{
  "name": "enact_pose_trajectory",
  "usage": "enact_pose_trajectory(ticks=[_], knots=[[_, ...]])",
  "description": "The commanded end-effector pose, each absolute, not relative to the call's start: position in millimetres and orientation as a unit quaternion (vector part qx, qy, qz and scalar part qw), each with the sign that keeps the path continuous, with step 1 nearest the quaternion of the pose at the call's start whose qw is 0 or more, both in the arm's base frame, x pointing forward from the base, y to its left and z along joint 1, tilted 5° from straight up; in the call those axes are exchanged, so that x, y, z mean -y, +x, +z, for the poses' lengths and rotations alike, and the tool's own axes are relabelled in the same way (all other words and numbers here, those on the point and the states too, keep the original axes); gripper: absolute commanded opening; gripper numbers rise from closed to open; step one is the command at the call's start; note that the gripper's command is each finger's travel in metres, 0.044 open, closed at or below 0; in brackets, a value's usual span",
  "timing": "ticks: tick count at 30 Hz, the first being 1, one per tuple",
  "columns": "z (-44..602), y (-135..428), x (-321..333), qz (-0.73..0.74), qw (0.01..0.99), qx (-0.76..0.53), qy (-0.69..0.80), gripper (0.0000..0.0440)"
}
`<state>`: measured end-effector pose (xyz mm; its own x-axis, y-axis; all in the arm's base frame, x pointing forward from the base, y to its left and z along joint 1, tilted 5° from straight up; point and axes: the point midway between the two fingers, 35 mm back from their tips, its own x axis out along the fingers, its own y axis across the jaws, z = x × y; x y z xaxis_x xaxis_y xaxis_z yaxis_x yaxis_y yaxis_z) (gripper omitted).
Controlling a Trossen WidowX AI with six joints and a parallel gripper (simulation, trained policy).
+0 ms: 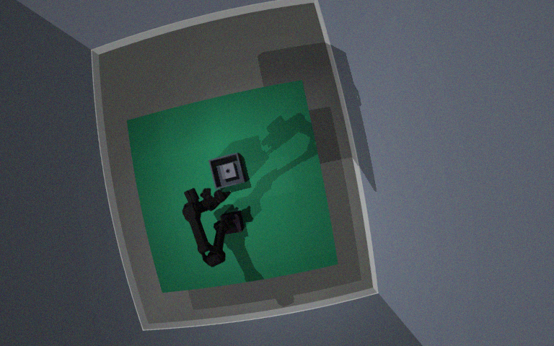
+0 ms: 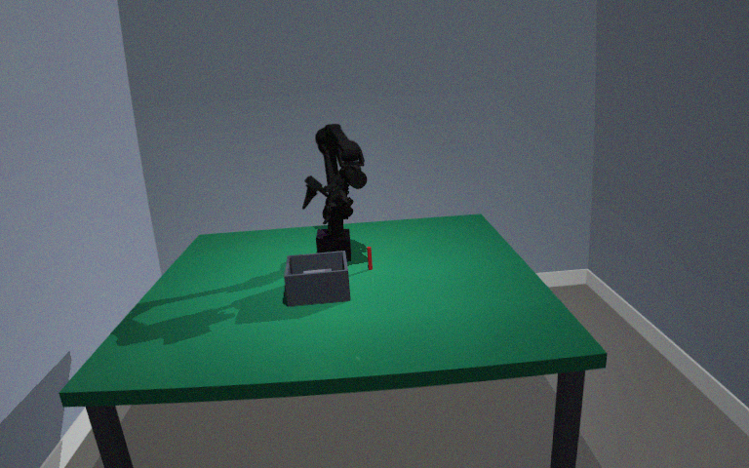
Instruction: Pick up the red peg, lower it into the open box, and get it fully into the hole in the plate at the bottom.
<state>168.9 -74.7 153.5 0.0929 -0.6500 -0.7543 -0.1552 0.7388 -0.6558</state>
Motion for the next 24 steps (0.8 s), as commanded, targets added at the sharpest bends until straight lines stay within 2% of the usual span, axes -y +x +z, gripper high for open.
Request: enact_pose_trajectory(ticks=[1, 10, 24], knots=[[150.2, 174.0, 63.0, -0.196, 0.687, -0.645, -0.272, 0.044], [130.6, 182.1, 14.5, -0.24, 0.716, -0.643, -0.126, 0.044], [90.6, 182.4, -52.9, -0.299, 0.696, -0.652, 0.03, 0.044]])
